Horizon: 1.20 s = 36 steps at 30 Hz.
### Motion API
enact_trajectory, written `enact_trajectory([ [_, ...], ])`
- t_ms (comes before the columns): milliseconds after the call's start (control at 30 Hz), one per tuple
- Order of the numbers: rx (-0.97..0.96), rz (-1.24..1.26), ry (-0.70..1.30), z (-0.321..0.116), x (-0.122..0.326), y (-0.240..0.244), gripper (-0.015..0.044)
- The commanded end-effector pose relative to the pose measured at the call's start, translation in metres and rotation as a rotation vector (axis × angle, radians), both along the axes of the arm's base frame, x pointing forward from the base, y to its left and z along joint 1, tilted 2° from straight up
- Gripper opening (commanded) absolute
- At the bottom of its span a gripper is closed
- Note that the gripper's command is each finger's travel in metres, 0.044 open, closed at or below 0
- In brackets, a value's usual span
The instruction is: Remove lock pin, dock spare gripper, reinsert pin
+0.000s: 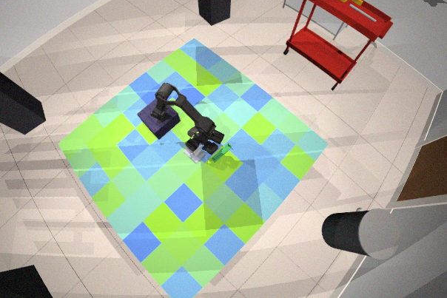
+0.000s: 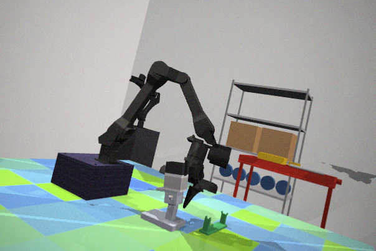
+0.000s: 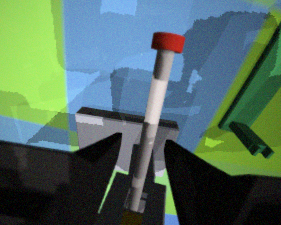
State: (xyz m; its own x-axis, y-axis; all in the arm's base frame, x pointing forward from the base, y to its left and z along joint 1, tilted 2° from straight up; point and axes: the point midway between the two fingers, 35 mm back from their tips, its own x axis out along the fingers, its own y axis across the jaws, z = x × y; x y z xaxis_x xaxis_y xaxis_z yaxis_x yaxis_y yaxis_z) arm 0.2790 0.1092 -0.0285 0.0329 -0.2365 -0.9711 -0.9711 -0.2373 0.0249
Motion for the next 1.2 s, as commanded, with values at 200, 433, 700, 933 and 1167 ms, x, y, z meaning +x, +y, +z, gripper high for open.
enact_trajectory([
  [200,-0.003,0.001,0.006,0.012,-0.004,0.009,0.02],
  [433,-0.008,0.004,0.013,0.022,-0.007,0.015,0.02],
  [700,-0.015,0.007,0.019,0.033,-0.01,0.023,0.02],
  [933,-0.022,0.01,0.024,0.043,-0.013,0.03,0.02],
  [1167,-0.028,0.013,0.028,0.054,-0.016,0.037,0.02],
])
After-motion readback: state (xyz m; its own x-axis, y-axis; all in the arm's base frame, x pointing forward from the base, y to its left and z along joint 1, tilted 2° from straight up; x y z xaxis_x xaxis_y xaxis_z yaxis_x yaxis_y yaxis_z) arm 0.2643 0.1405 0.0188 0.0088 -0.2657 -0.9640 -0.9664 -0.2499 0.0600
